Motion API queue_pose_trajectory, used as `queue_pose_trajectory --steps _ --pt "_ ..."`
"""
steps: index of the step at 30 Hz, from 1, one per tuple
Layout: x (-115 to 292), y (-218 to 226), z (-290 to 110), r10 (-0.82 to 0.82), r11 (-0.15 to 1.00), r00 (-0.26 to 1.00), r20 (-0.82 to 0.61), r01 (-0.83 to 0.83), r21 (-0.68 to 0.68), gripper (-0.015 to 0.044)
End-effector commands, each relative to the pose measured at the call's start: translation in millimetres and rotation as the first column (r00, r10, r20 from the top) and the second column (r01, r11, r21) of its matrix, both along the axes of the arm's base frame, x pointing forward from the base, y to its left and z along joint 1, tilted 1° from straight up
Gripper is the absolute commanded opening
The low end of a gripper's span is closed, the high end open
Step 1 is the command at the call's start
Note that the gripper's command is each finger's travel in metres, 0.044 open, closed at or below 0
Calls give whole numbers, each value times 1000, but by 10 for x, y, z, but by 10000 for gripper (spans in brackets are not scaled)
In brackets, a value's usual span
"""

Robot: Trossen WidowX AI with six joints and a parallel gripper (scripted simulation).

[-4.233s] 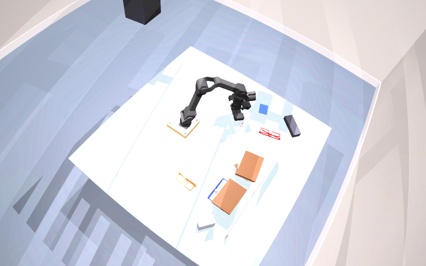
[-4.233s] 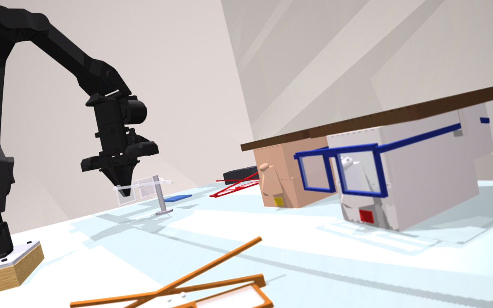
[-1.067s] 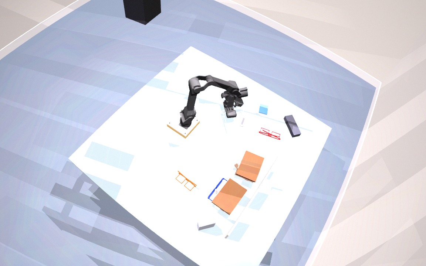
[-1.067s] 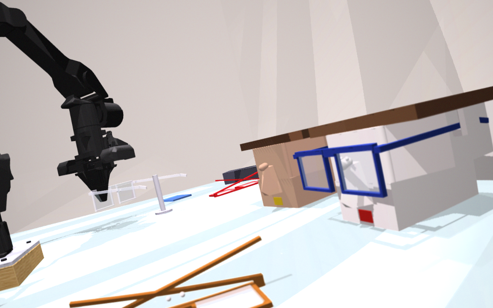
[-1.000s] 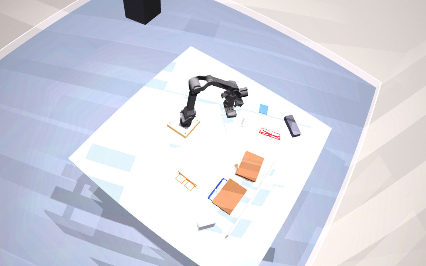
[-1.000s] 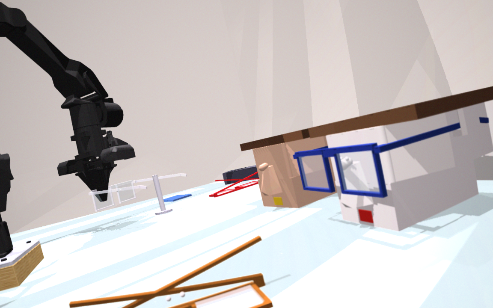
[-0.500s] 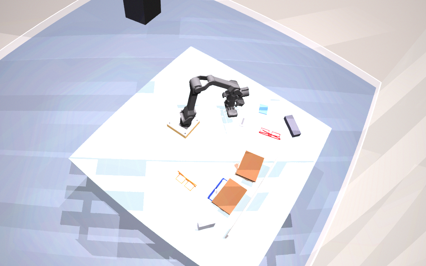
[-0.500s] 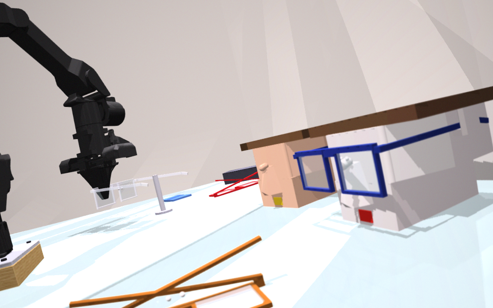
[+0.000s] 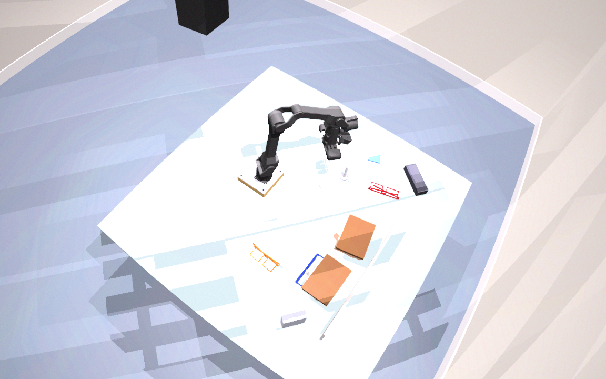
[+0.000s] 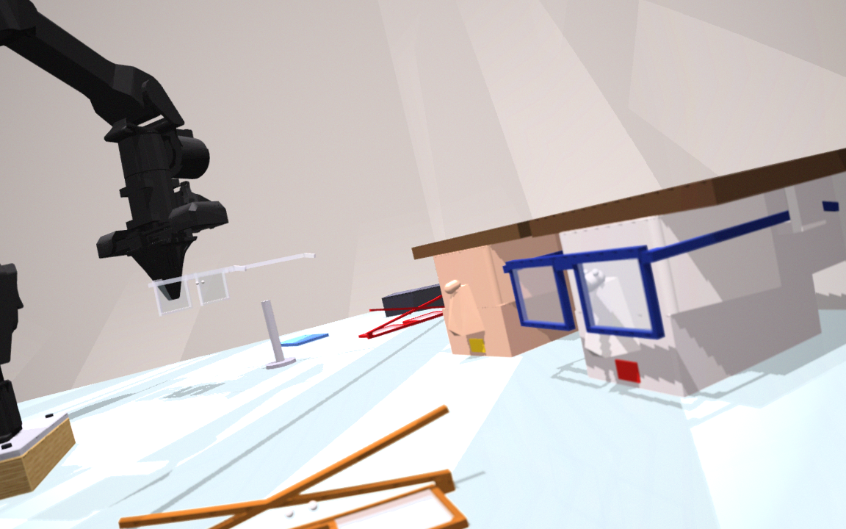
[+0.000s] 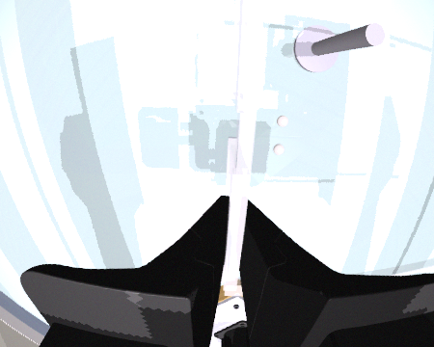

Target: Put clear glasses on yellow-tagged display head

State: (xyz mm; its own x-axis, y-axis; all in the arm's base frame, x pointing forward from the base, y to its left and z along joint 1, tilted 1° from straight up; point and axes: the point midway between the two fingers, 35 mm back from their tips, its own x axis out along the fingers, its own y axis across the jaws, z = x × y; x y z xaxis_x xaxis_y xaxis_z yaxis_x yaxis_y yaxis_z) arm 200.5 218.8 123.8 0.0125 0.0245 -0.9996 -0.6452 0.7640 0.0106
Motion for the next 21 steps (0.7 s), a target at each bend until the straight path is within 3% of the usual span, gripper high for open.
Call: queue_pose_trajectory --steps 1,21 --pt "18 -17 -5 6 1000 1000 0 -6 -1 1" --pt "589 -800 10 239 971 971 9 -239 -11 0"
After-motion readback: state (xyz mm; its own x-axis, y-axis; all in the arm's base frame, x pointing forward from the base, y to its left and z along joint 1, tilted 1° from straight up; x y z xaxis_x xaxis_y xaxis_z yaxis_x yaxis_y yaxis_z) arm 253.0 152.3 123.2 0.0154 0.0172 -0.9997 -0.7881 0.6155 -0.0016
